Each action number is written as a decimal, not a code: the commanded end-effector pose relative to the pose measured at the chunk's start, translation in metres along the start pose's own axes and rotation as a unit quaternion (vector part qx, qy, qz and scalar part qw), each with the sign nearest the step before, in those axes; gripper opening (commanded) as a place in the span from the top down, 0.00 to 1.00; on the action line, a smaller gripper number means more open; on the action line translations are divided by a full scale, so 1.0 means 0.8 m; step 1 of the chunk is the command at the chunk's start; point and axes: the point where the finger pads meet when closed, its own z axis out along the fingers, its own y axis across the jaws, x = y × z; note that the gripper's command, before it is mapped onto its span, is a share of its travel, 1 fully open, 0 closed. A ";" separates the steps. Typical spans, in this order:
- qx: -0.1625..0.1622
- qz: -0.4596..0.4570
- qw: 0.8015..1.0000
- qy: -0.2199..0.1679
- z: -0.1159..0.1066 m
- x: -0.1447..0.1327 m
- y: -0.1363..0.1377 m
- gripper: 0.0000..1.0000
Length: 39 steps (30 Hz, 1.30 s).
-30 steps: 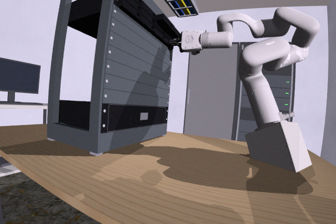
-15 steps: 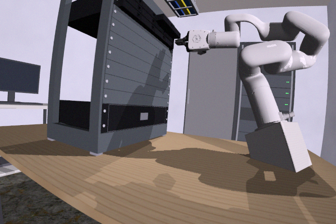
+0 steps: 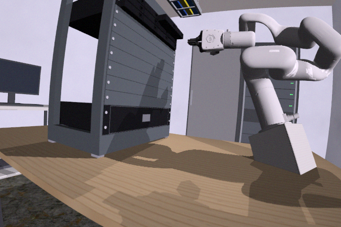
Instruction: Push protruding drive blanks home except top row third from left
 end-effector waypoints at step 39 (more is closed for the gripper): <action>0.001 0.001 1.000 0.000 0.017 0.002 -0.072 1.00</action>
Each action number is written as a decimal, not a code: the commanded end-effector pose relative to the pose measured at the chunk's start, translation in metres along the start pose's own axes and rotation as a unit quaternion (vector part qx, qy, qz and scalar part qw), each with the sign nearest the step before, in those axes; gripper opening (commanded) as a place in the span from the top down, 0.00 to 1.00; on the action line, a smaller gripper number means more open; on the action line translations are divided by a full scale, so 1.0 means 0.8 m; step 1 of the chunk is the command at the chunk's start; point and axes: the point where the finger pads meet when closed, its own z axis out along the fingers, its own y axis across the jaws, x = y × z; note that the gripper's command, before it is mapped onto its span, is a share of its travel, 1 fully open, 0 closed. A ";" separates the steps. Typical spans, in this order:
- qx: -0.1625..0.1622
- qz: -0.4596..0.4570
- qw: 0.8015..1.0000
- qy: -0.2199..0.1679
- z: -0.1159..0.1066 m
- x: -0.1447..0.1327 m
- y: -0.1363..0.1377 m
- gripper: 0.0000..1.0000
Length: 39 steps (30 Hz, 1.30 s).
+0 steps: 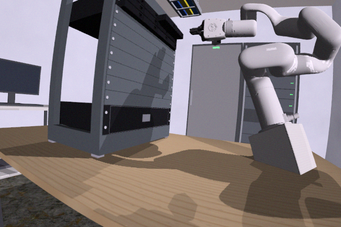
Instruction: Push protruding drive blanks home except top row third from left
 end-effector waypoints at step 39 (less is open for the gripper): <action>0.000 0.000 1.000 0.001 0.063 0.000 -0.003 1.00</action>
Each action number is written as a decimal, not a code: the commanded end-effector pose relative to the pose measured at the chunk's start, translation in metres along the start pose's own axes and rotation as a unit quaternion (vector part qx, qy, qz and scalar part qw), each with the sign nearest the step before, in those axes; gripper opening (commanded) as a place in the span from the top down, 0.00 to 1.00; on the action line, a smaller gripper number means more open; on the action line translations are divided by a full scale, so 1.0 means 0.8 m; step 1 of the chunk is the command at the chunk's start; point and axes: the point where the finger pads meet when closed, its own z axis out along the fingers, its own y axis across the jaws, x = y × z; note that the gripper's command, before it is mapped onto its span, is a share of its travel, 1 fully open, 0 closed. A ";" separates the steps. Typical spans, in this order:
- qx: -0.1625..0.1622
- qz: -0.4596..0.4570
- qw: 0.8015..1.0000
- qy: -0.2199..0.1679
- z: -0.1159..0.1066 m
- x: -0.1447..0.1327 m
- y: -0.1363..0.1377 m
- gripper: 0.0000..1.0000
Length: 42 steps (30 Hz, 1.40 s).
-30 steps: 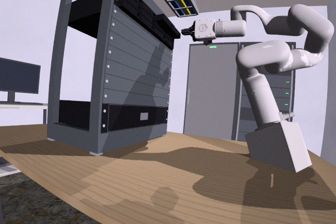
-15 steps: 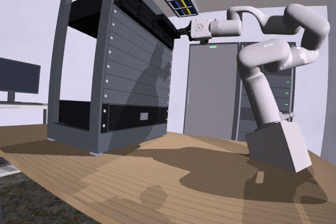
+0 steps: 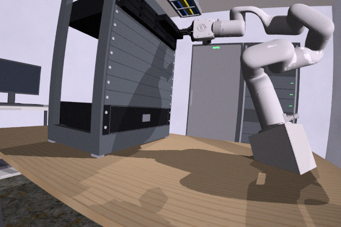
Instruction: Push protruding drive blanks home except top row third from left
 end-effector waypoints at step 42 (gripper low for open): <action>0.001 0.000 1.000 0.000 0.011 0.001 -0.001 1.00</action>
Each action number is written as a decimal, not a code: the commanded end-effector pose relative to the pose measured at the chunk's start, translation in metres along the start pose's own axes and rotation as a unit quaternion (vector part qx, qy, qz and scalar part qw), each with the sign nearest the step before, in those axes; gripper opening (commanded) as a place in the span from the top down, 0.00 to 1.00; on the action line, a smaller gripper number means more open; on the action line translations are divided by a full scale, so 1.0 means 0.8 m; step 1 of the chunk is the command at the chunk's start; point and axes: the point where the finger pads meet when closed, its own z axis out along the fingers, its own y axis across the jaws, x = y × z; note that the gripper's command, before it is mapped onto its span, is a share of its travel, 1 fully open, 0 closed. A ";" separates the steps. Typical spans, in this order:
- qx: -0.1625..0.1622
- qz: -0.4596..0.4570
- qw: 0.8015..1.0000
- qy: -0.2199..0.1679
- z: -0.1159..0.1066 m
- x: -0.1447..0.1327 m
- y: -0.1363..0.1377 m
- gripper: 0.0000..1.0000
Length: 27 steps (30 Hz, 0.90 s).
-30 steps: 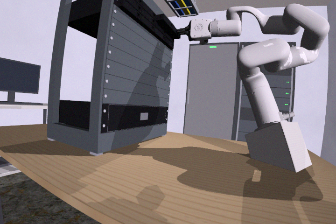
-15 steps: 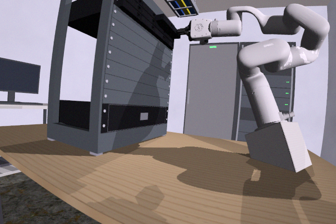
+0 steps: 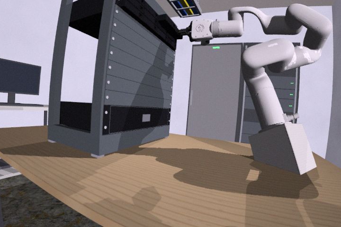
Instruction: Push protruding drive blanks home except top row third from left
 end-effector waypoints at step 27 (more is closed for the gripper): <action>0.001 0.000 1.000 0.001 0.020 0.001 -0.003 1.00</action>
